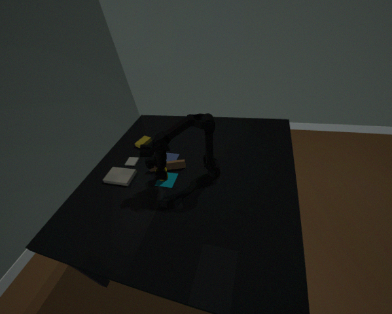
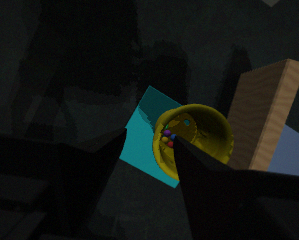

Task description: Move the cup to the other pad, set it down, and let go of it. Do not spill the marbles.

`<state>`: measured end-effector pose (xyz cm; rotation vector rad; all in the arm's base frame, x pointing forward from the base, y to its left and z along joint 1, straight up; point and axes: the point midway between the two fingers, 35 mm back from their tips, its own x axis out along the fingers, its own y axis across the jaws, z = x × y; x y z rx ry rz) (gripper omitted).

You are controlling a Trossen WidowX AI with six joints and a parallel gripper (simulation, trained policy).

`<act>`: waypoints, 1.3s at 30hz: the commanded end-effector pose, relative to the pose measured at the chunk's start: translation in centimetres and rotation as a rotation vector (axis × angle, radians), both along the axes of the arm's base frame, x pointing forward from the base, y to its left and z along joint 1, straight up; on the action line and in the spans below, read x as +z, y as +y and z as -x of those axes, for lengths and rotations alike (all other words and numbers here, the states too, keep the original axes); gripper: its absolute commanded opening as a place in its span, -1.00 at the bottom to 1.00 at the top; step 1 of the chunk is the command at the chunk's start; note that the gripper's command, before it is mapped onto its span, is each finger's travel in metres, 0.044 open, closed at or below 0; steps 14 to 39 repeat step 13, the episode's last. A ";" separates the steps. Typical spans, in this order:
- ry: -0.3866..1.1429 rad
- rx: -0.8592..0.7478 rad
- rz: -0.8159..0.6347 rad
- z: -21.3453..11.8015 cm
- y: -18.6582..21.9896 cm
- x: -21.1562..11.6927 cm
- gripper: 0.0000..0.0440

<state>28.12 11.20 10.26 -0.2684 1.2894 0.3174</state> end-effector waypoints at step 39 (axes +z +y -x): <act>-0.095 -0.032 -0.079 0.3 -0.3 4.6 0.70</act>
